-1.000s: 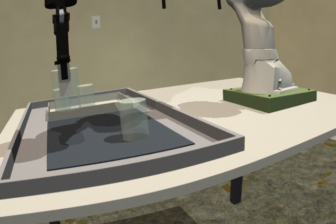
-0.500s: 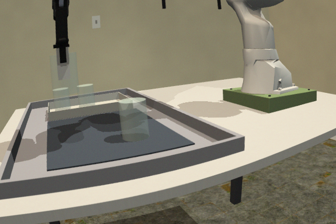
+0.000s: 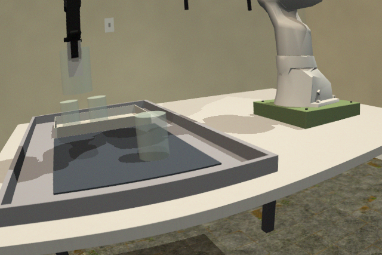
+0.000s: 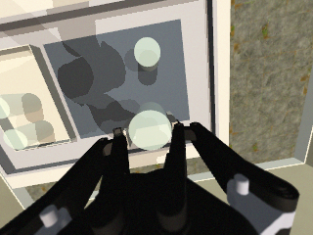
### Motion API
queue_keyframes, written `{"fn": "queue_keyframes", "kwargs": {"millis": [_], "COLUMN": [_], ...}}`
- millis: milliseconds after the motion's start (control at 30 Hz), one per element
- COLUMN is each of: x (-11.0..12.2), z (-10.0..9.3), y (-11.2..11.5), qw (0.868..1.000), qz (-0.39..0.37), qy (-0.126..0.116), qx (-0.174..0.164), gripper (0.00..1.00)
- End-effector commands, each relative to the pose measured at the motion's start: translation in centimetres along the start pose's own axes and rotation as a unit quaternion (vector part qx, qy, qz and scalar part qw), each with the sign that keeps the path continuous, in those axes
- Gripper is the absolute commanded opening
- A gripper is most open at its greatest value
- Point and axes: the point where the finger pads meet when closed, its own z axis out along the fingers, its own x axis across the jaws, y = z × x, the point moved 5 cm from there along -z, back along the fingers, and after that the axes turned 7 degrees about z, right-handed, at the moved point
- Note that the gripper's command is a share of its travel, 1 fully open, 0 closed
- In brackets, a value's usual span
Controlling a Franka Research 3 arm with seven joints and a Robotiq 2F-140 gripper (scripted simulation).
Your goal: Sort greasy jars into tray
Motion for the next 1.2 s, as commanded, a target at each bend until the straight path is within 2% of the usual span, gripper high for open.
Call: {"fn": "queue_keyframes", "kwargs": {"millis": [0, 1167], "x": [-1.3, -11.3], "z": [-0.1, -0.1], "y": [-0.3, -3.1], "qw": [1.000, 1.000], "qz": [-0.005, -0.005], "qy": [0.001, 0.001], "qx": [0.001, 0.001], "gripper": [0.00, 0.00]}}
